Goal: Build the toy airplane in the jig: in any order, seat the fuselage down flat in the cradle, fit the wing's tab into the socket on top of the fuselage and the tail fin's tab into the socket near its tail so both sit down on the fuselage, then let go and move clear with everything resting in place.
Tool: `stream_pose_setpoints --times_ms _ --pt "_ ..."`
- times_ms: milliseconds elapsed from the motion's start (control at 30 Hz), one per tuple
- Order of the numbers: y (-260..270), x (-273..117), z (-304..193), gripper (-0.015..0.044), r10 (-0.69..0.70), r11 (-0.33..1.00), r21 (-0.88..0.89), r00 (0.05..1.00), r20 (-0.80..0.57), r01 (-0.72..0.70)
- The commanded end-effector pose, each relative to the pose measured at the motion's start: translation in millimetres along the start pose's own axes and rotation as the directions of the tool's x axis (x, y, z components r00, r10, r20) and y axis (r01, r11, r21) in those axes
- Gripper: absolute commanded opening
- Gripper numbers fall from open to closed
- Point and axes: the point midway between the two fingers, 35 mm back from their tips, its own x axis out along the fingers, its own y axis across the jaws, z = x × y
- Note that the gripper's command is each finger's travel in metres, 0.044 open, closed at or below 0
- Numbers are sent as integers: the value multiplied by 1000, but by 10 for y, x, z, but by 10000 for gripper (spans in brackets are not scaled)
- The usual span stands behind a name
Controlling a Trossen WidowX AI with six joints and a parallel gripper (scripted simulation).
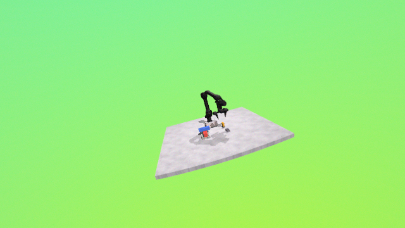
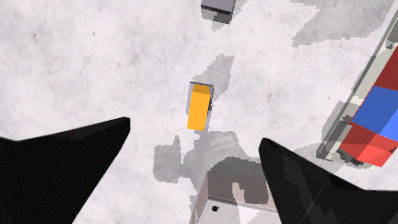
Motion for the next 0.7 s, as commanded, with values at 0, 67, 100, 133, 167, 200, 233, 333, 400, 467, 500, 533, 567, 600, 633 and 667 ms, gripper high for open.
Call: stream_pose_setpoints --times_ms 0,67,100,133,167,200,233,333,400,467,500,533,567,600,633,667 --pt "-3 280 -58 440 -4 1000 3 1000 -21 4" --pt "-3 280 -58 440 -4 1000 3 1000 -21 4" --pt "-3 292 -58 440 -4 1000 3 1000 -21 4" --pt "-3 328 -58 440 -4 1000 3 1000 -21 4" --pt "-3 382 -60 440 -4 1000 3 1000 -21 4" --pt "-3 418 -61 440 -4 1000 3 1000 -21 4" --pt "-3 430 -62 440 -4 1000 3 1000 -21 4" --pt "-3 441 -61 440 -4 1000 3 1000 -21 4" --pt "-2 470 -59 440 -4 1000 3 1000 -21 4" --pt "-1 503 -57 440 -4 1000 3 1000 -21 4" --pt "0 519 -56 440 -4 1000 3 1000 -21 4" --pt "0 535 -56 440 -4 1000 3 1000 -21 4" --pt "0 552 -55 440 -4 1000 3 1000 -21 4" --pt "1 568 -54 440 -4 1000 3 1000 -21 4" --pt "1 584 -54 440 -4 1000 3 1000 -21 4" --pt "1 601 -54 440 -4 1000 3 1000 -21 4"
